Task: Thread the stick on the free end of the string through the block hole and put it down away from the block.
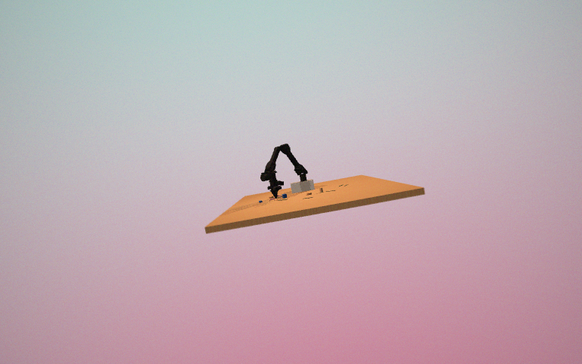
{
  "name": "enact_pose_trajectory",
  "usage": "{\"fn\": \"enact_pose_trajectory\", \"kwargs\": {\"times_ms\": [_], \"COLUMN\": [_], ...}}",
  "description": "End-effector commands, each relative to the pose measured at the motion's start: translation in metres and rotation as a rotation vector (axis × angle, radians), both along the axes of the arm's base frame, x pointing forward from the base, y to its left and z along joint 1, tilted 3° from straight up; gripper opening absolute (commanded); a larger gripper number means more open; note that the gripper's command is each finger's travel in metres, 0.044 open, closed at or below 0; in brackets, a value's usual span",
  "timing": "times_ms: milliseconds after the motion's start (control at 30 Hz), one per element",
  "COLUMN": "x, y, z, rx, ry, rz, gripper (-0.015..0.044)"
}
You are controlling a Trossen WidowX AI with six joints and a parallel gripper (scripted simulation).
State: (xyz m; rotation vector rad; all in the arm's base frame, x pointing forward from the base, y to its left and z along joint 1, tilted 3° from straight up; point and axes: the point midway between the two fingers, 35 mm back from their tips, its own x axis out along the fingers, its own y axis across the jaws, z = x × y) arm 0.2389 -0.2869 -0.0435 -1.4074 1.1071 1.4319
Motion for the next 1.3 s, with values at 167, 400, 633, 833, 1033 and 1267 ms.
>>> {"fn": "enact_pose_trajectory", "kwargs": {"times_ms": [167,400,633,833,1033,1267], "x": [-0.003,-0.006,-0.009,-0.011,-0.013,-0.012], "y": [0.014,0.023,0.032,0.040,0.047,0.044], "z": [0.001,0.001,0.001,0.001,0.000,0.000], "rx": [-0.001,0.000,0.000,0.001,0.001,0.002], "ry": [-0.003,-0.003,-0.003,-0.003,-0.003,0.002], "rz": [-0.004,-0.004,-0.004,-0.004,-0.004,0.001], "gripper": [0.0000,0.0000,0.0000,0.0000,0.0000,0.0125]}}
